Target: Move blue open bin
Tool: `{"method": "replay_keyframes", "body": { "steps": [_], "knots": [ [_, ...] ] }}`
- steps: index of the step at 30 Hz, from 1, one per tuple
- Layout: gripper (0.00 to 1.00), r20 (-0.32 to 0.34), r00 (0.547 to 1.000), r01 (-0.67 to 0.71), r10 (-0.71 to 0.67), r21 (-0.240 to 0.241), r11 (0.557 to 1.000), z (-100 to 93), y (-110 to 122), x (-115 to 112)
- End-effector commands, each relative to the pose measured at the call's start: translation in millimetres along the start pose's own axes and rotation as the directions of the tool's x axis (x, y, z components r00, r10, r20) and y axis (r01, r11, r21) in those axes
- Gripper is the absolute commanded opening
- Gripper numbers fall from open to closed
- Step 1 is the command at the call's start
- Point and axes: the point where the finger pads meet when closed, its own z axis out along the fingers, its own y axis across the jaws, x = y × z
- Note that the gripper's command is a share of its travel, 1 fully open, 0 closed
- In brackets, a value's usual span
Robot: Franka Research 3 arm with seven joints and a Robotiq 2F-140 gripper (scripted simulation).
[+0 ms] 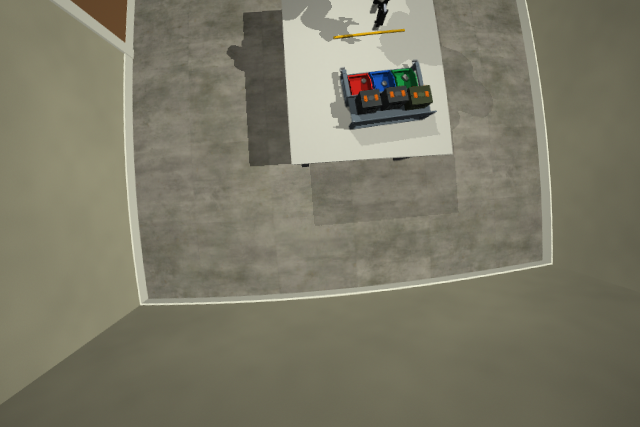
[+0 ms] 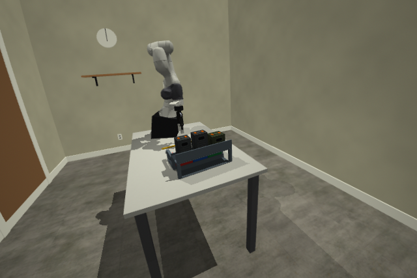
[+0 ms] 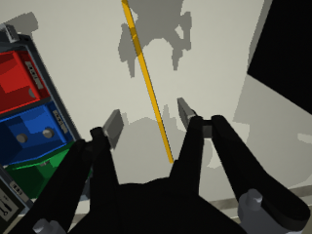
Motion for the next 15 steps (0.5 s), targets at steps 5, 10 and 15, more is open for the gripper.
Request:
{"method": "replay_keyframes", "body": {
  "steps": [5, 10, 15],
  "knots": [
    [0.57, 0.025, 0.996, 0.092, -0.091, -0.039, 0.995, -27.5, -6, -9],
    [0.57, 0.025, 0.996, 0.092, -0.091, -0.039, 0.995, -27.5, -6, -9],
    [0.57, 0.014, 0.998, 0.056, -0.055, -0.024, 0.998, -16.4, -3, -6]
  ]
}}
